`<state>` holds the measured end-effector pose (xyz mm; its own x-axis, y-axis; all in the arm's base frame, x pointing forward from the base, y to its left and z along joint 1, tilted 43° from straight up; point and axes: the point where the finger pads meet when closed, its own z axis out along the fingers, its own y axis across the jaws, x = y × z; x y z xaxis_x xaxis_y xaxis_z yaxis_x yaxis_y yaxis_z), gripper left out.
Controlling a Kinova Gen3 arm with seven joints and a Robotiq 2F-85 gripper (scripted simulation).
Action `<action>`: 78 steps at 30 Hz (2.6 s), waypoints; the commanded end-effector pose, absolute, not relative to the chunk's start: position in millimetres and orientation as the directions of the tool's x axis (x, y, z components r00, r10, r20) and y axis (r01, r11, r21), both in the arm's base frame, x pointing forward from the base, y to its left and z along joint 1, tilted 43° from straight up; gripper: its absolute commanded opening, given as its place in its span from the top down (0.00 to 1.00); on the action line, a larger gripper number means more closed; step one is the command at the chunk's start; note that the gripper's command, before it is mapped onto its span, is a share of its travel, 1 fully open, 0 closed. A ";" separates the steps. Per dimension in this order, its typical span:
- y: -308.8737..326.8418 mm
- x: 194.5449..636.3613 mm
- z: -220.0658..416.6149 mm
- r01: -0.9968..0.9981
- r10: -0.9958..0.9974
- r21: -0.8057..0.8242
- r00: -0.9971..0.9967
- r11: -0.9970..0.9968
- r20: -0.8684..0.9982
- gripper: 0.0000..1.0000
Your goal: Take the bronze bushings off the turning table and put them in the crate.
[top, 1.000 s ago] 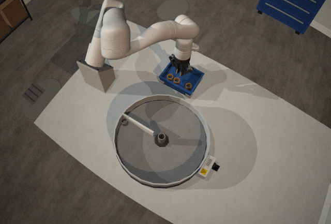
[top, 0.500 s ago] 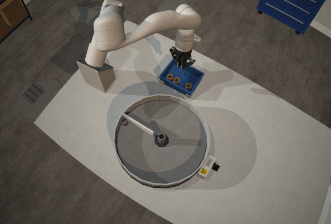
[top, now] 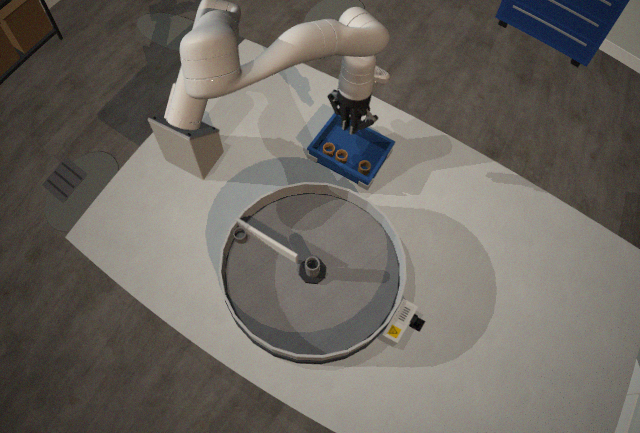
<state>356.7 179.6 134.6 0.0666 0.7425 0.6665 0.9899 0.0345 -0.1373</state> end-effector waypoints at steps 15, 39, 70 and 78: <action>179.3 357.1 135.0 0.990 0.742 -0.136 0.067 0.033 0.667 0.84; 179.3 357.2 135.0 0.990 0.742 -0.136 0.067 0.033 0.667 0.84; 179.3 357.2 135.0 0.990 0.742 -0.136 0.067 0.033 0.667 0.00; 179.3 357.2 135.0 0.990 0.742 -0.136 0.067 0.033 0.667 0.00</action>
